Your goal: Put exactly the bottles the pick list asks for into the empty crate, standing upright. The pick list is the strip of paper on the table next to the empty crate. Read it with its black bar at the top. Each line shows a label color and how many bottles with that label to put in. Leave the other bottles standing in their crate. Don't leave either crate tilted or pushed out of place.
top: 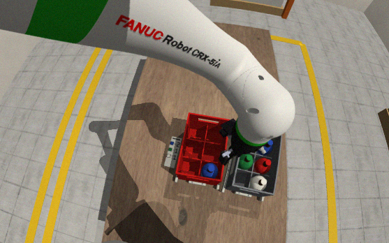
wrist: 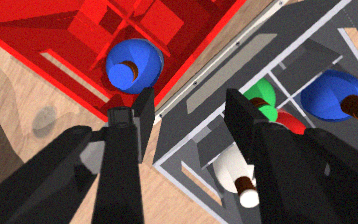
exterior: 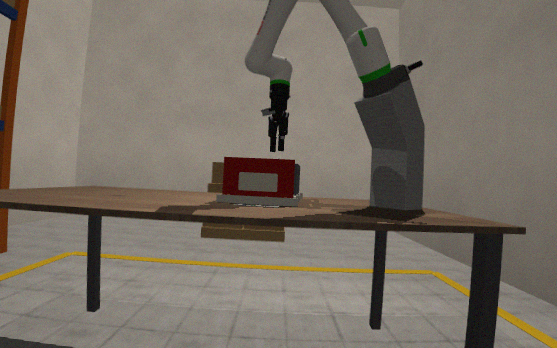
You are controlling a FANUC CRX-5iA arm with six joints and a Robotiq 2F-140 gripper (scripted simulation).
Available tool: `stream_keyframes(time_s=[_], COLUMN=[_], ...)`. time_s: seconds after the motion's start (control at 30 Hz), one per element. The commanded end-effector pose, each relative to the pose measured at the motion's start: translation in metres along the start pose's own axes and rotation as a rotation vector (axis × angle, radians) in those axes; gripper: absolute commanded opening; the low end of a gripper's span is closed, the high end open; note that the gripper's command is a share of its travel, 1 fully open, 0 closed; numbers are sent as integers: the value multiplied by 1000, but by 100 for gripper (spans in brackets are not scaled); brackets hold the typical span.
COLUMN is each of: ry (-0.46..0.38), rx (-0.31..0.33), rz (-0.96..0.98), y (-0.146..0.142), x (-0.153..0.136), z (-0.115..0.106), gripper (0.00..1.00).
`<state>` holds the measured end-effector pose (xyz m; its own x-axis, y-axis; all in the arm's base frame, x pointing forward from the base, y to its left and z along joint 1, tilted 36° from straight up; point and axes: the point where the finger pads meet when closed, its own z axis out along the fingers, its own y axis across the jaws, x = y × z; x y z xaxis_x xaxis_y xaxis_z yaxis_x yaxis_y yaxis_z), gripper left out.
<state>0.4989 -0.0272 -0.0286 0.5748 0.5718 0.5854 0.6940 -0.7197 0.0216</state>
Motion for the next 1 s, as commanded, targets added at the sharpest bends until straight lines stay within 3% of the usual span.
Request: stream_keyframes(time_s=[0.0,0.97], ry=[1,1], rx=[1,0], rz=[-1,-1], y=[8,142], x=[-1,-19], z=[0,0], gripper=[44,44])
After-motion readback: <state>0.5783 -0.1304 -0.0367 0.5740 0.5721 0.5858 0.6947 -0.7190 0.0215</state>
